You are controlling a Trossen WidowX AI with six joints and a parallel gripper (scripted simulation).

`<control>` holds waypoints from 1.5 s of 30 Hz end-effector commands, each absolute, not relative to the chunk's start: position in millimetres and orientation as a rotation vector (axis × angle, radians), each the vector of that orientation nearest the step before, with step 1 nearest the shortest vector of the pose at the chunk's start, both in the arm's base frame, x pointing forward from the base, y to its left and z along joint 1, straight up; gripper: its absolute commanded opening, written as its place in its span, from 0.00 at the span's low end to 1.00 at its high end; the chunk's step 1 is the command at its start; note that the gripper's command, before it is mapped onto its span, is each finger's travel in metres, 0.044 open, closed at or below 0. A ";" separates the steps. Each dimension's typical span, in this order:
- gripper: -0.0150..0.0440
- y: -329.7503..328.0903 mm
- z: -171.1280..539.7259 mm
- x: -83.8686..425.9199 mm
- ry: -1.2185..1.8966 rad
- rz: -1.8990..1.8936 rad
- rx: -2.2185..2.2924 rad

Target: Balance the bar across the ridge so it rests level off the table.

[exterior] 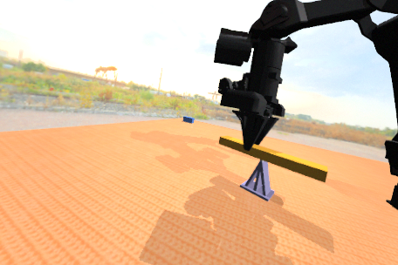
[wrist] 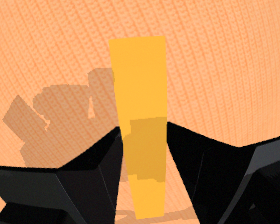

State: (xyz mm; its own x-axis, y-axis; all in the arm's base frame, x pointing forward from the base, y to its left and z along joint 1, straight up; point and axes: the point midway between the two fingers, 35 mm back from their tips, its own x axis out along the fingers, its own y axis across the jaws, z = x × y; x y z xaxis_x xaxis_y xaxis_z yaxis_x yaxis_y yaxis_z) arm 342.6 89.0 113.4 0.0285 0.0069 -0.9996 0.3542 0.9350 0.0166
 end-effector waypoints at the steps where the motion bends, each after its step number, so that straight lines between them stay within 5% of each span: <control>1: 0.25 89.0 113.3 342.6 1.525 -0.274 0.293; 17: 0.25 89.0 113.3 342.6 1.525 -0.274 0.293; 24: 0.54 89.0 113.3 342.6 1.525 -0.274 0.293; 45: 0.54 89.0 113.3 342.6 1.525 -0.274 0.293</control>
